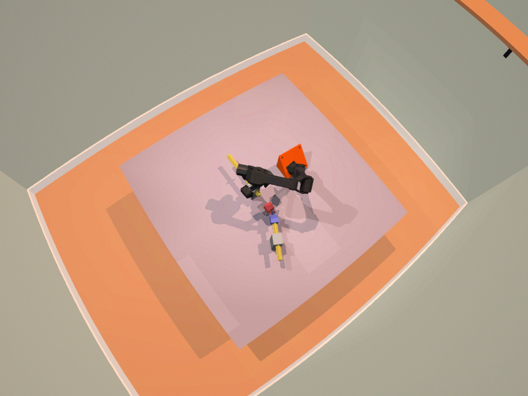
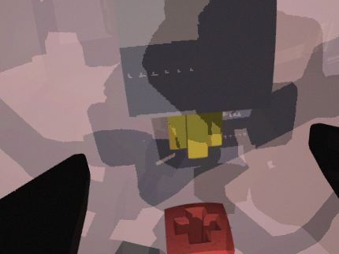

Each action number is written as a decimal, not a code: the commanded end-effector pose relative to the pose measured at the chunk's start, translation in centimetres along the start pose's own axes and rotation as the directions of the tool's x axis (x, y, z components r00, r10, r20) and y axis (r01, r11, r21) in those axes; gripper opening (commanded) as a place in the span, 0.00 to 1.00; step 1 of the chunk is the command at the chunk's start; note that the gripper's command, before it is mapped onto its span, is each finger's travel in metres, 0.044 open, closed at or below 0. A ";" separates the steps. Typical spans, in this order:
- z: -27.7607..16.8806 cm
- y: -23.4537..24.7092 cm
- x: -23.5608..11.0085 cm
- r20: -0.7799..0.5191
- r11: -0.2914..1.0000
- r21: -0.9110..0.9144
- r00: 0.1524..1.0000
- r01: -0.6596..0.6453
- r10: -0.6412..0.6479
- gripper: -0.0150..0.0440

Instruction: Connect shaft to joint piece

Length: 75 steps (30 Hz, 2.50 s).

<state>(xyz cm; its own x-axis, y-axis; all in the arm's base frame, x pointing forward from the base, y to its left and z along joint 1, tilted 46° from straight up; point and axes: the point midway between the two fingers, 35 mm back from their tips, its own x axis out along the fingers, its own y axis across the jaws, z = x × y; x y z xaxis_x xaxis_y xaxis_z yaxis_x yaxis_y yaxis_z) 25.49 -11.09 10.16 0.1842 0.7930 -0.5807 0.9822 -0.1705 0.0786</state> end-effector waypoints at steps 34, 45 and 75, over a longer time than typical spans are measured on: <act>16.9 0.7 -6.2 0.139 0.457 -0.880 0.990 0.124 -0.001 1.00; 21.9 -0.6 -7.3 0.179 0.162 -0.971 0.984 0.178 -0.011 1.00; 22.6 -0.4 -4.2 0.171 0.768 -0.628 0.985 0.125 -0.020 1.00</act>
<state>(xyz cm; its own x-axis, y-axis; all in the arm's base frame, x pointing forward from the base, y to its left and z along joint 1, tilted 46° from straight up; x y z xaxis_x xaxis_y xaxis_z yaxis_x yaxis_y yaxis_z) 23.36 -27.93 -5.42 0.1500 0.6819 -0.7159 0.7257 0.4158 0.5482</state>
